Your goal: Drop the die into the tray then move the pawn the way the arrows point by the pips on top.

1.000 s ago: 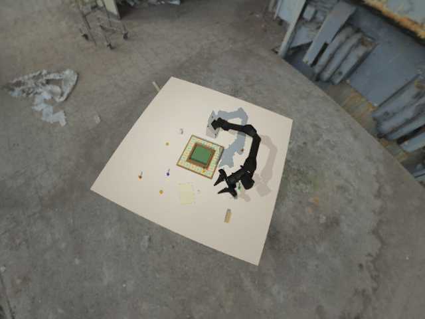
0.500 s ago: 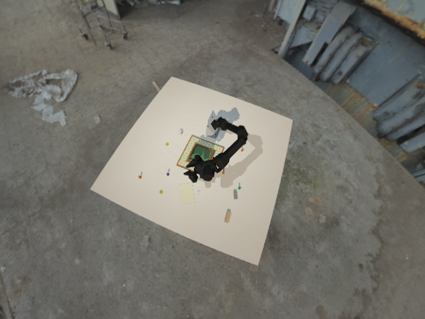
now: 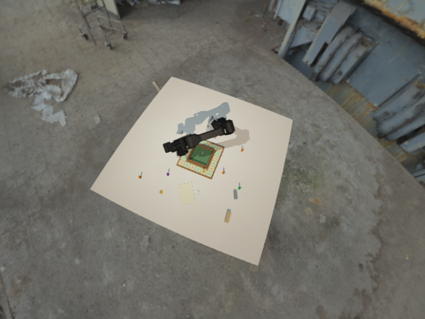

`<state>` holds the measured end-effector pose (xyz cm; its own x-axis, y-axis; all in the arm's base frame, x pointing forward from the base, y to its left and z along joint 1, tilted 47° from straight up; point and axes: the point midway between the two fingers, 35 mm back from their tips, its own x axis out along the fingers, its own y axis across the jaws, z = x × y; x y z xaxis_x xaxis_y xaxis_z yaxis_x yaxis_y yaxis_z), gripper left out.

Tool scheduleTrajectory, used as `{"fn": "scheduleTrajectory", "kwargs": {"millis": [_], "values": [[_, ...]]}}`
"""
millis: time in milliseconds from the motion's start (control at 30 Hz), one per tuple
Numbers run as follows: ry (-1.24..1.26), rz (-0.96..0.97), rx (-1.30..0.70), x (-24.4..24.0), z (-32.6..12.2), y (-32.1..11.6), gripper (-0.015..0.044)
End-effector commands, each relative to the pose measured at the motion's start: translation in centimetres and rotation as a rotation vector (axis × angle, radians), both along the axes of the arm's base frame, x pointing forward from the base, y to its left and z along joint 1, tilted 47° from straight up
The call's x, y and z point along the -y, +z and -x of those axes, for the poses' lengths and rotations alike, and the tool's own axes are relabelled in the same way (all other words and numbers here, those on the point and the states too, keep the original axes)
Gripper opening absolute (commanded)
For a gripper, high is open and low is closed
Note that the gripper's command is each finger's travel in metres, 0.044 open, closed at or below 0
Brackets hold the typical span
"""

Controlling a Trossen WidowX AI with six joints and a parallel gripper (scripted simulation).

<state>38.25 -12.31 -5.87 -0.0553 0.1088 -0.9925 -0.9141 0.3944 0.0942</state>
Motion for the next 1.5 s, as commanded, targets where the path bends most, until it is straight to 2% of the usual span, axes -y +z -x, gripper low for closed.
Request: {"fn": "scheduleTrajectory", "kwargs": {"millis": [0,200,367,433,1467], "values": [[-0.186,-0.116,-0.133,2.6,5.3,-3.7,0.0275],[-0.444,-0.289,-0.292,4.4,12.9,-7.6,0.0275],[-0.702,-0.489,-0.426,3.6,19.6,-10.1,0.0275],[-0.756,-0.534,-0.452,3.2,20.8,-10.4,0.0275],[-0.758,-0.538,-0.452,0.2,21.0,-13.3,0.0275]]}}
